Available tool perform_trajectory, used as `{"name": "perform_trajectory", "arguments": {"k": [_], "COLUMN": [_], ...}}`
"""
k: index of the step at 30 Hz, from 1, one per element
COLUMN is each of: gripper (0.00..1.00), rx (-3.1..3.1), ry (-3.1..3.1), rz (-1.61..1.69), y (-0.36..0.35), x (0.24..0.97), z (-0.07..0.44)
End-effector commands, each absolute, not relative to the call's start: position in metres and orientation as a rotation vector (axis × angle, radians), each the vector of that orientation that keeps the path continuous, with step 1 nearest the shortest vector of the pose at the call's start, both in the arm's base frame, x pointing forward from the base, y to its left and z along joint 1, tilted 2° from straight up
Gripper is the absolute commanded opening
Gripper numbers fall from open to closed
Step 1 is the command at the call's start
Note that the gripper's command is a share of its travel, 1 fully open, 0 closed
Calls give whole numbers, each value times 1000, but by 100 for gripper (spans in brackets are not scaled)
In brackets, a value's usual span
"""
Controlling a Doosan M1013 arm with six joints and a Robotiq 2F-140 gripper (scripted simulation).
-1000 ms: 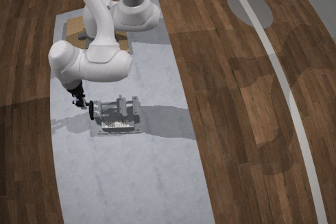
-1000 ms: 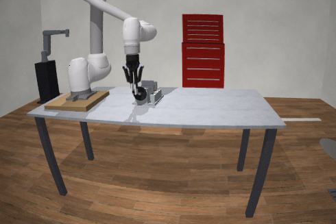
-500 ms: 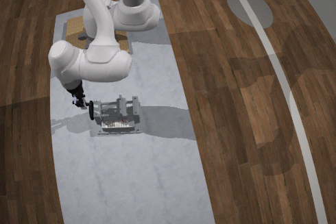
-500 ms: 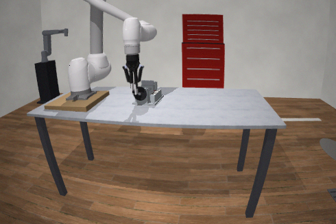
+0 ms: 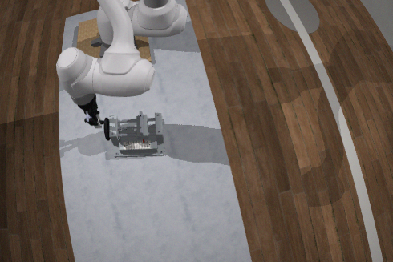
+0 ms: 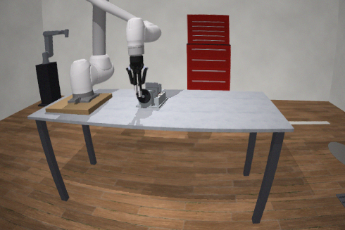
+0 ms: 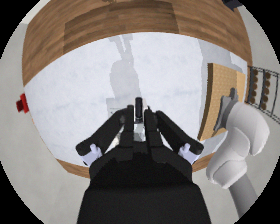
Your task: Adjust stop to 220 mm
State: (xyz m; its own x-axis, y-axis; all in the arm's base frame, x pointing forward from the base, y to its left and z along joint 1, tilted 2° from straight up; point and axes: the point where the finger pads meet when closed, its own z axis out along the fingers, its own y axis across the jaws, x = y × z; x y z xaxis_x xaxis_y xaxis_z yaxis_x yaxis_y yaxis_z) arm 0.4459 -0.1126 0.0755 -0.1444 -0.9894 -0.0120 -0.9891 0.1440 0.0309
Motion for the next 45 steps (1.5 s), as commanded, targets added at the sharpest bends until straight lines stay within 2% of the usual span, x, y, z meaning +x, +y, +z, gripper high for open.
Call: {"name": "perform_trajectory", "arguments": {"k": [1,45], "gripper": [4,4], "rx": [2048,2048], "ry": [-2369,-2369], "rz": [-46,-46], "y": [-113,-117], "x": [448,475], "z": [77,77]}}
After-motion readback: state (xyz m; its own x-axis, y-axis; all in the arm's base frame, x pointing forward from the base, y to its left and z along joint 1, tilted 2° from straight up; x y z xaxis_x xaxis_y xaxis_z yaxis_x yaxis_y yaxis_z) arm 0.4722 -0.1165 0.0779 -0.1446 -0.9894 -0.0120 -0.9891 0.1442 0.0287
